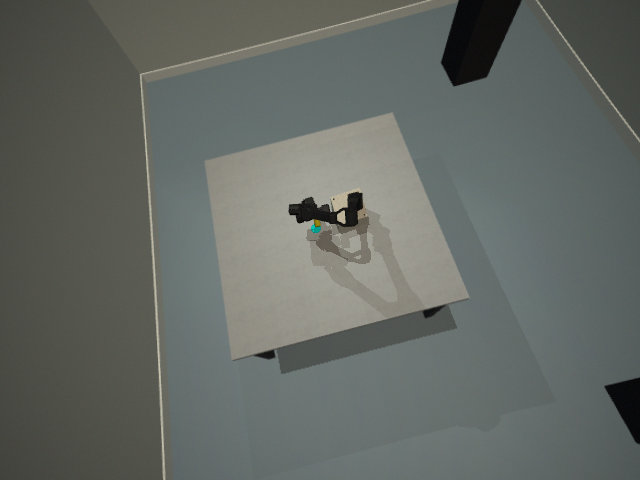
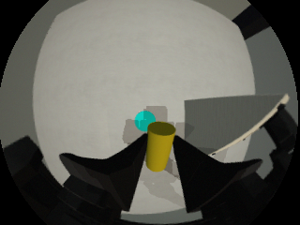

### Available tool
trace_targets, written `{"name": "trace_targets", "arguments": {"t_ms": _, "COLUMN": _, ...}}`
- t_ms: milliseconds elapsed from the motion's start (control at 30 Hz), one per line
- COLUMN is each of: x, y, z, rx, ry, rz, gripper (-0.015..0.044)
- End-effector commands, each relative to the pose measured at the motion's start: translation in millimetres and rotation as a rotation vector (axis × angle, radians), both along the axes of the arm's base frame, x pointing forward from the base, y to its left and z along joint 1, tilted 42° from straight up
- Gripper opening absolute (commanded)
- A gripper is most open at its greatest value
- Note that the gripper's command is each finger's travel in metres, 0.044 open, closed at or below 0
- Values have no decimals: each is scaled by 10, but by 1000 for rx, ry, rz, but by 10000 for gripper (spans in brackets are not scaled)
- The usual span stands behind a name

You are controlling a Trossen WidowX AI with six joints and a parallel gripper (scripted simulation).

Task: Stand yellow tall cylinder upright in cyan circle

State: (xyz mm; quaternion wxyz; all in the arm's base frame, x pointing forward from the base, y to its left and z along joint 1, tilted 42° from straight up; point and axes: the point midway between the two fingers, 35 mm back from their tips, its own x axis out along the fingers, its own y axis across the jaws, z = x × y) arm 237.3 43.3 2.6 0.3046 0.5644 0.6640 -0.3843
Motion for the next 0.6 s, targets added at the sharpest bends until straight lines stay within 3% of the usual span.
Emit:
{"name": "trace_targets", "arguments": {"t_ms": 0, "x": 1, "y": -1, "z": -4, "rx": -28, "ry": 12, "rz": 4, "gripper": 105}}
{"name": "trace_targets", "arguments": {"t_ms": 567, "x": -43, "y": 23, "z": -37, "rx": -150, "ry": 62, "rz": 30, "gripper": 105}}
